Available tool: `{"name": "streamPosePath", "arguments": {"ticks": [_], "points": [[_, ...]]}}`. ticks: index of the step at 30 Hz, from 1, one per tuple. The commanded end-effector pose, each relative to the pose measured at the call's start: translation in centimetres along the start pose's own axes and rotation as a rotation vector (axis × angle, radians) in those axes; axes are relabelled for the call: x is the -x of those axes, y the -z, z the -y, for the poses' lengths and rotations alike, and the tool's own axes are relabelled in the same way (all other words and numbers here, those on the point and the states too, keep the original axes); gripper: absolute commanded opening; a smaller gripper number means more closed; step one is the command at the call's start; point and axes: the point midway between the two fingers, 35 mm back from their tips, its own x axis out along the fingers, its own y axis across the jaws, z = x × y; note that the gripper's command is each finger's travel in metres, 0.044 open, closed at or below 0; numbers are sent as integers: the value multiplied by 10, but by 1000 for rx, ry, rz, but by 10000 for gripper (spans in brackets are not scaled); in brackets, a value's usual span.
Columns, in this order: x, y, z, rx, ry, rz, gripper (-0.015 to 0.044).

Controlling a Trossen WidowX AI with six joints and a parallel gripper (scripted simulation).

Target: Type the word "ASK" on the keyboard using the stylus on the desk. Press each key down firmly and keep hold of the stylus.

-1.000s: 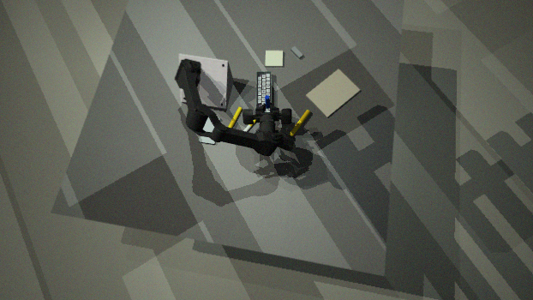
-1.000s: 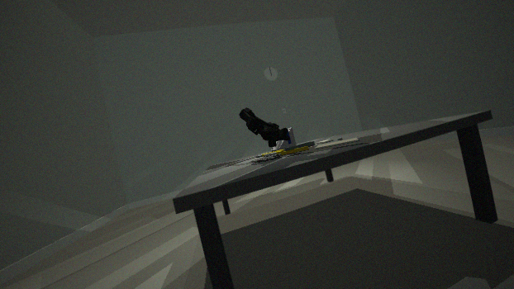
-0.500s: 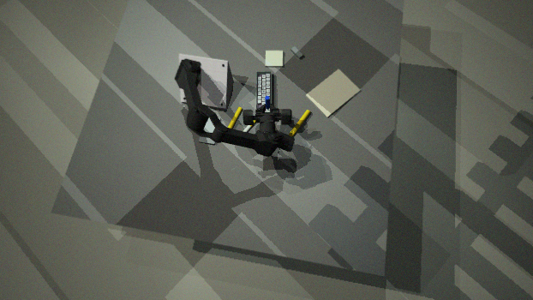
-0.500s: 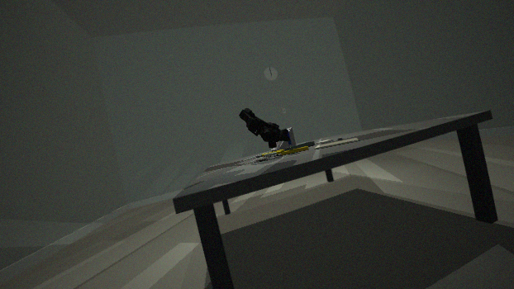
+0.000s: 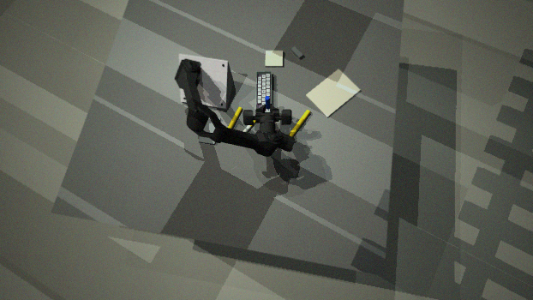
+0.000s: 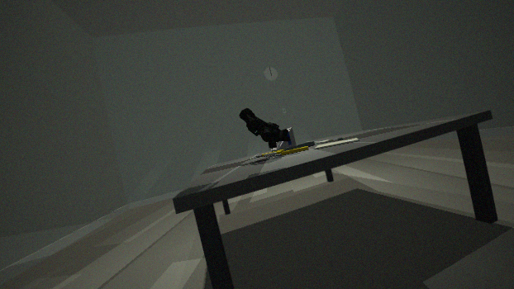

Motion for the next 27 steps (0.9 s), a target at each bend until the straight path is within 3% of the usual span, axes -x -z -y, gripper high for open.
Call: {"name": "streamPosePath", "arguments": {"ticks": [1,11,18,20,27], "points": [[4,6,1,1,3,3,81],[16,29,1,13,0,7,84],[16,29,1,13,0,7,38],[14,30,1,13,0,7,0],[-8,43,0,11,0,6,0]]}}
